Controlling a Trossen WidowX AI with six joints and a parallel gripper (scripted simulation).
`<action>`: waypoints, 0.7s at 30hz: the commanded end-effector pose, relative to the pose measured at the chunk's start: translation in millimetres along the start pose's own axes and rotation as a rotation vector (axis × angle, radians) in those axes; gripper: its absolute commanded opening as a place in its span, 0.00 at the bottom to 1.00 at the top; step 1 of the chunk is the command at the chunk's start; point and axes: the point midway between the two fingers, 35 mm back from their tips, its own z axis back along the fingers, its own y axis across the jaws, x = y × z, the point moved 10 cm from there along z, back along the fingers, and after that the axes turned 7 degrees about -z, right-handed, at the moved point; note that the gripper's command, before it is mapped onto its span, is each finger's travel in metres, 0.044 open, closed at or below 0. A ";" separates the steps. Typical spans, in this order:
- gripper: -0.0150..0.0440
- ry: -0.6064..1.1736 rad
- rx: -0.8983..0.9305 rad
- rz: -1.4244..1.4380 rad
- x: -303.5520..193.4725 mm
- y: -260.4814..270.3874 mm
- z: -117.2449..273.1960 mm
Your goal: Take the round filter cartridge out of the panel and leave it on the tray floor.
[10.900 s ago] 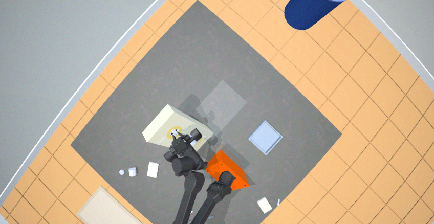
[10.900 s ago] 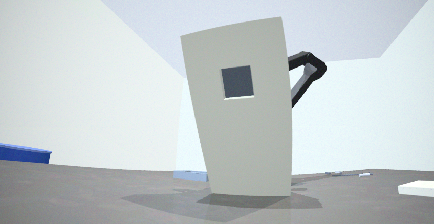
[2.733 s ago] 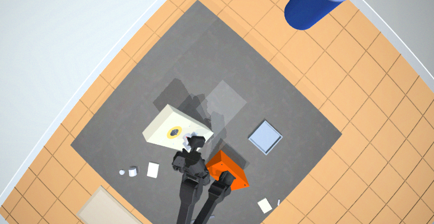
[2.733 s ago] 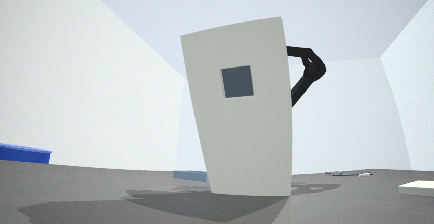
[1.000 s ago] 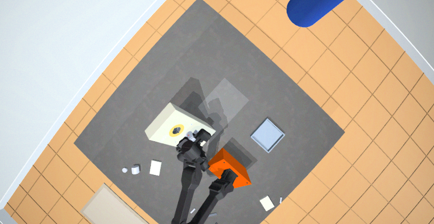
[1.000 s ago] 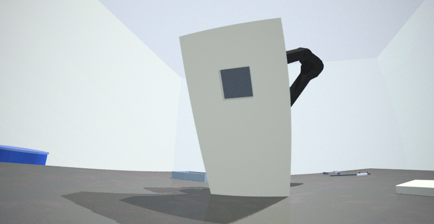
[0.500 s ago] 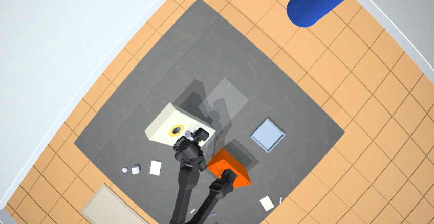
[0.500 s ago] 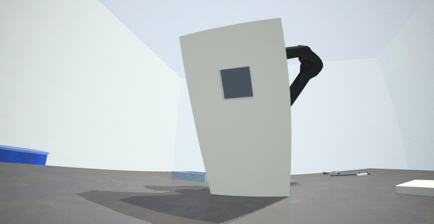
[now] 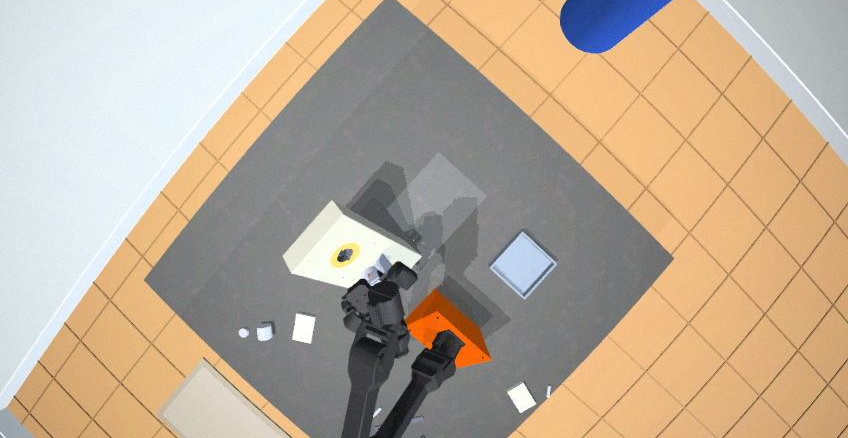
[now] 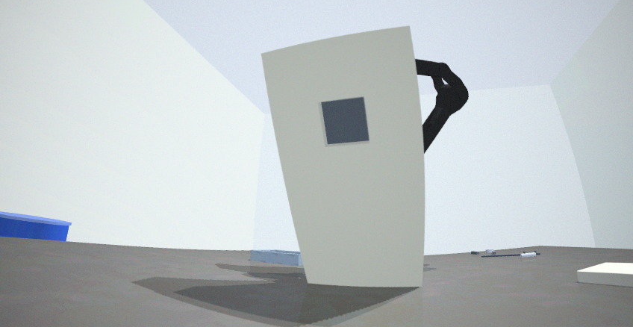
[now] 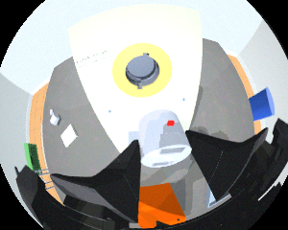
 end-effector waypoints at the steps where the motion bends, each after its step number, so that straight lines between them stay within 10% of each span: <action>1: 0.25 -0.008 0.000 0.011 1.2 1.9 19.7; 21: 0.25 -0.011 -0.002 0.014 10.4 -67.7 18.8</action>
